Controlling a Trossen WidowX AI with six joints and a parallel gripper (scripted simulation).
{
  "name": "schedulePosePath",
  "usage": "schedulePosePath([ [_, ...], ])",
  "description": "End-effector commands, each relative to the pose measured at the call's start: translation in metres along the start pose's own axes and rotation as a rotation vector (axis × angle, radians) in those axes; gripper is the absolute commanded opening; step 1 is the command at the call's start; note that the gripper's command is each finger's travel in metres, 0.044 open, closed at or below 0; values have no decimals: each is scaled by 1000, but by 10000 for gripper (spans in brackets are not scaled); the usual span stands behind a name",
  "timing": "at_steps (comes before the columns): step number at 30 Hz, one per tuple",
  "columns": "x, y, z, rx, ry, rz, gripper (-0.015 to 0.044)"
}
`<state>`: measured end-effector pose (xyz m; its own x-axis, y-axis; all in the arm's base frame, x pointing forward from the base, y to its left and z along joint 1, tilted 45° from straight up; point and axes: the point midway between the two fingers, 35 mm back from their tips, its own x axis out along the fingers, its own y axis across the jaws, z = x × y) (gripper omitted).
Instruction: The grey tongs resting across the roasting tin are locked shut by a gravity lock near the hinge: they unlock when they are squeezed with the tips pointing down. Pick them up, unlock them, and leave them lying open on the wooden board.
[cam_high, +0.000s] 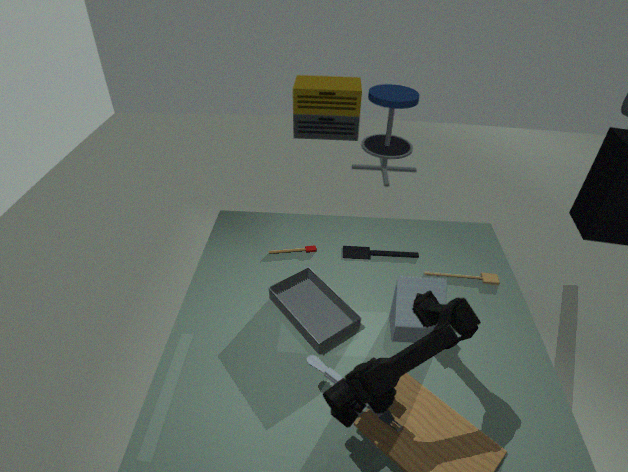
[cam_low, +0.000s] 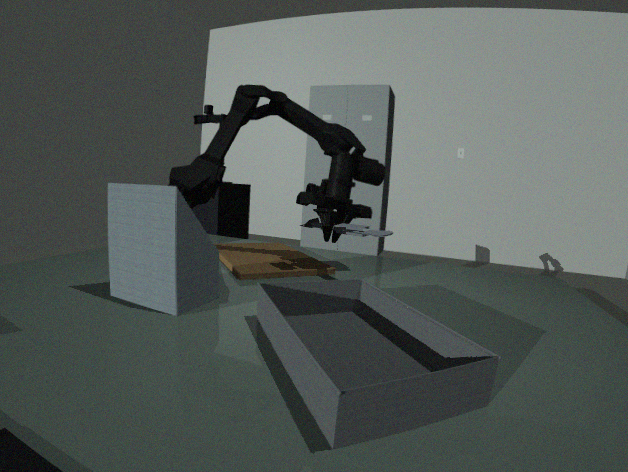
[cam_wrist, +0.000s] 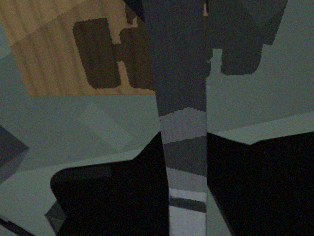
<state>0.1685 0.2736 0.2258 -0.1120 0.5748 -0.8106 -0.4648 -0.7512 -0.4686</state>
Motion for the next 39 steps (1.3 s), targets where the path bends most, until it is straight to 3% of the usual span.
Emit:
schedulePosePath([
  [1, -2, 1, 19, 46, 17, -6, -150],
  [39, -38, 40, 174, 490, -63, -118, -150],
])
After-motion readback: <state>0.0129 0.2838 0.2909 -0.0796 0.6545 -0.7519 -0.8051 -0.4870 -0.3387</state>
